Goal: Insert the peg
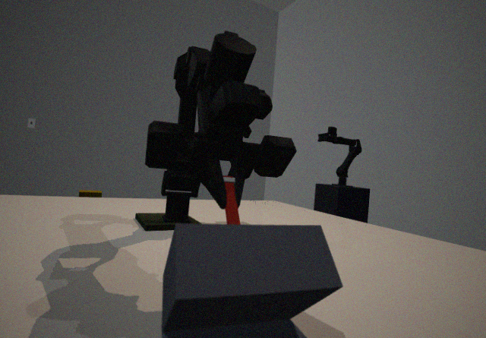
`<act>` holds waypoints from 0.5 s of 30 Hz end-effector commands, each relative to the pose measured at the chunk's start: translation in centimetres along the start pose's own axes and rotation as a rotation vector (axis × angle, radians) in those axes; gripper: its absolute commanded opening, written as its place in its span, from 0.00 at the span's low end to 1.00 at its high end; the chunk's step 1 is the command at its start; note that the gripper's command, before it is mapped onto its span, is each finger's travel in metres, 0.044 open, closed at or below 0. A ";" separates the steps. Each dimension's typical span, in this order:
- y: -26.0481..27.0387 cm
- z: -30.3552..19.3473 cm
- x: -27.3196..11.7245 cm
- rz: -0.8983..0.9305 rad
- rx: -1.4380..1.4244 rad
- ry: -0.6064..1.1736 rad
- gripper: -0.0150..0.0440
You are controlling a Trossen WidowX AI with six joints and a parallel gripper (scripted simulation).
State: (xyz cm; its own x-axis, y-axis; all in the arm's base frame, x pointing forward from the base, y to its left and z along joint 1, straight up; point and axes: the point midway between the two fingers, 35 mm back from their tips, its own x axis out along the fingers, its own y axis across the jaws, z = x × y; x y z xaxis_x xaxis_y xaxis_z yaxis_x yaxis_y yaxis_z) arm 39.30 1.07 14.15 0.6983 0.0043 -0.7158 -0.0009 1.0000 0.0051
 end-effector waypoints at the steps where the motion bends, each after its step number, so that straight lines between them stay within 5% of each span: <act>1: 0.0 0.0 0.2 -0.001 0.002 0.001 0.25; 15: 0.0 0.0 -0.1 0.000 0.000 -0.001 0.25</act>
State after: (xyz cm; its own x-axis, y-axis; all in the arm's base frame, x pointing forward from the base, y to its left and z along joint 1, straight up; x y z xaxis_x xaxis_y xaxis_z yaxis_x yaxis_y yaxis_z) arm 39.29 1.07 14.18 0.6989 0.0043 -0.7152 -0.0009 1.0000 0.0051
